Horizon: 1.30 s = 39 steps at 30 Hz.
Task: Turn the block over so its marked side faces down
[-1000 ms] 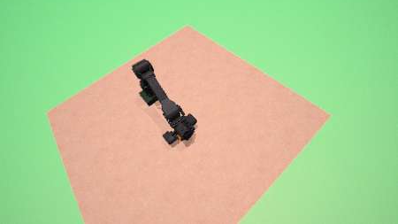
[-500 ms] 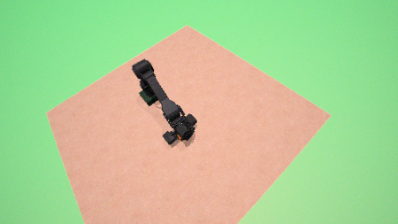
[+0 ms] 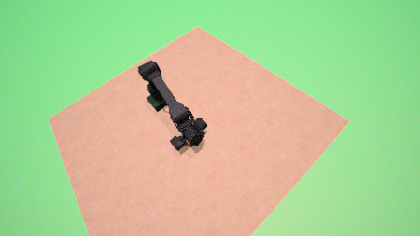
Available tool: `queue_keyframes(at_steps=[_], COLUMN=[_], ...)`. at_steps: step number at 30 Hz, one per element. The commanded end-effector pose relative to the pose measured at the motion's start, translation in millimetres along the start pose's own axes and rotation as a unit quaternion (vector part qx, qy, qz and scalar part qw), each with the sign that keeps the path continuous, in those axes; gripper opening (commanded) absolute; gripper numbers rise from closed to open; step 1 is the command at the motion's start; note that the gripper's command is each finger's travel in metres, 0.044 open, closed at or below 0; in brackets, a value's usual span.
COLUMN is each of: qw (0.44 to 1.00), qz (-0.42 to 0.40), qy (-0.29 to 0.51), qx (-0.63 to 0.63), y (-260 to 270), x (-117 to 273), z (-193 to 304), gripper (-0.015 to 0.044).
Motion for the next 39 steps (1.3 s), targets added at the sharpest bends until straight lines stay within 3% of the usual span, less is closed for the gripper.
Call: queue_keyframes(at_steps=[1,39], qw=[1.000,0.963], qz=[0.002,0.049], qy=[-0.004,-0.266], qx=[-0.001,0.000], y=[0,6], x=[3,-17], z=[1,37], gripper=[0.0000,0.0000])
Point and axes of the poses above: the point midway between the two fingers, 35 mm back from their tips, its own x axis back along the fingers, its own y axis across the jaws, z = x × y, the point moved 6 cm from there along x, back along the fingers, and after that the axes turned 10 degrees about x, right-handed, at the moved point
